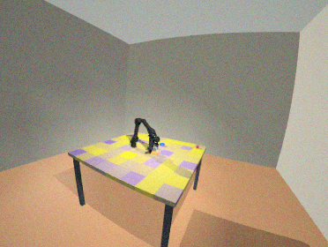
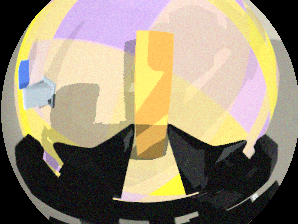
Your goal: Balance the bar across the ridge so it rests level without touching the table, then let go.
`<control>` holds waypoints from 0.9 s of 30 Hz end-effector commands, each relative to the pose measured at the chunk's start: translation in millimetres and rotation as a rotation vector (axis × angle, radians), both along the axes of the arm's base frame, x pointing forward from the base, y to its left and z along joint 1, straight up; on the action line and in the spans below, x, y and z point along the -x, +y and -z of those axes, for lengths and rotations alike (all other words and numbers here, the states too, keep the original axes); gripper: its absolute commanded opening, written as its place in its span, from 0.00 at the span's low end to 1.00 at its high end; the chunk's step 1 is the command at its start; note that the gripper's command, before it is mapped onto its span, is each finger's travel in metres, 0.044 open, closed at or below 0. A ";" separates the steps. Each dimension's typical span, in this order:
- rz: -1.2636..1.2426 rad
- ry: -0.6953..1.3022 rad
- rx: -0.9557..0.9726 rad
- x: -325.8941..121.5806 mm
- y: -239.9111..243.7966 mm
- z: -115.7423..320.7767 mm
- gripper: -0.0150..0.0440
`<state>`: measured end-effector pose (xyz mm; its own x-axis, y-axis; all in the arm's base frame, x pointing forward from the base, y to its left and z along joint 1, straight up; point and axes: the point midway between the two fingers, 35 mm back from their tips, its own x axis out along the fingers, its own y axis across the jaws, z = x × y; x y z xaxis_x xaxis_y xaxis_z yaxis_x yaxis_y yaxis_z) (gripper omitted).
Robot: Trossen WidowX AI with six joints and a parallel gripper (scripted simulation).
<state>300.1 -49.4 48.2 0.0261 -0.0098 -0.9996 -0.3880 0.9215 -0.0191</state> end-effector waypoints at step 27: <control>-0.001 -0.001 -0.003 -4.1 -0.3 -46.3 0.25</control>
<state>302.4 -49.6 82.6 0.0078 -0.0061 -1.0000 -0.3882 0.9215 -0.0087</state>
